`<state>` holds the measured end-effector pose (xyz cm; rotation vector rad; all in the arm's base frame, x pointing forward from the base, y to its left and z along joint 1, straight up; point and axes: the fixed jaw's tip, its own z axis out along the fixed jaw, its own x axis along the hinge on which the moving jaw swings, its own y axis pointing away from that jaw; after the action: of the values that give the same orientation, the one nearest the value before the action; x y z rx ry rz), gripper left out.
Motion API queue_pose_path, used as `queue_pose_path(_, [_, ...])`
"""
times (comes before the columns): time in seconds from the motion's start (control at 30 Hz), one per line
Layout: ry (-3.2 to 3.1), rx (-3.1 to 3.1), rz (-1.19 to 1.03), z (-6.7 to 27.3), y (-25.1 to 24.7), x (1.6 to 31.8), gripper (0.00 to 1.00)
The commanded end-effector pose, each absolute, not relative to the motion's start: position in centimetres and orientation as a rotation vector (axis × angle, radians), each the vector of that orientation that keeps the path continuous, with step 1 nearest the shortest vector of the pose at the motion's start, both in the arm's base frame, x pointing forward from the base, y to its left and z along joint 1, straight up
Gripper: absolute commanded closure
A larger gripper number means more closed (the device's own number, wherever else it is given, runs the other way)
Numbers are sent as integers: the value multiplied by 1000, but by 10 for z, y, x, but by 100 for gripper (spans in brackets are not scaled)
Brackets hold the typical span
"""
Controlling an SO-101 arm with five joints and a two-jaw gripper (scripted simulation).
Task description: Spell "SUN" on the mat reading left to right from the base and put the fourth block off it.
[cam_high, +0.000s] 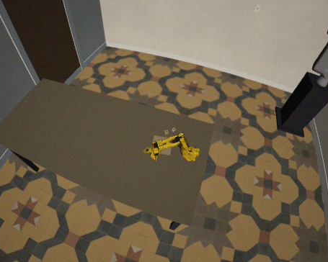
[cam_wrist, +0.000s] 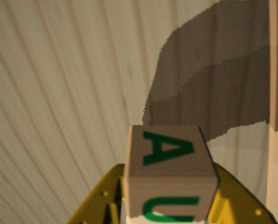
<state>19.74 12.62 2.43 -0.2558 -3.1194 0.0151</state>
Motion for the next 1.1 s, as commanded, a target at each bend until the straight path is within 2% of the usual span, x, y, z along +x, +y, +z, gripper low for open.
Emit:
queue_pose_path(0.0, [-3193, -261, -73, 54, 132, 208, 100])
queue_pose_path(0.43, [-3193, -261, -73, 78, 131, 205, 100])
queue_pose_path(1.07, [-3197, -219, -71, 79, 129, 205, 100])
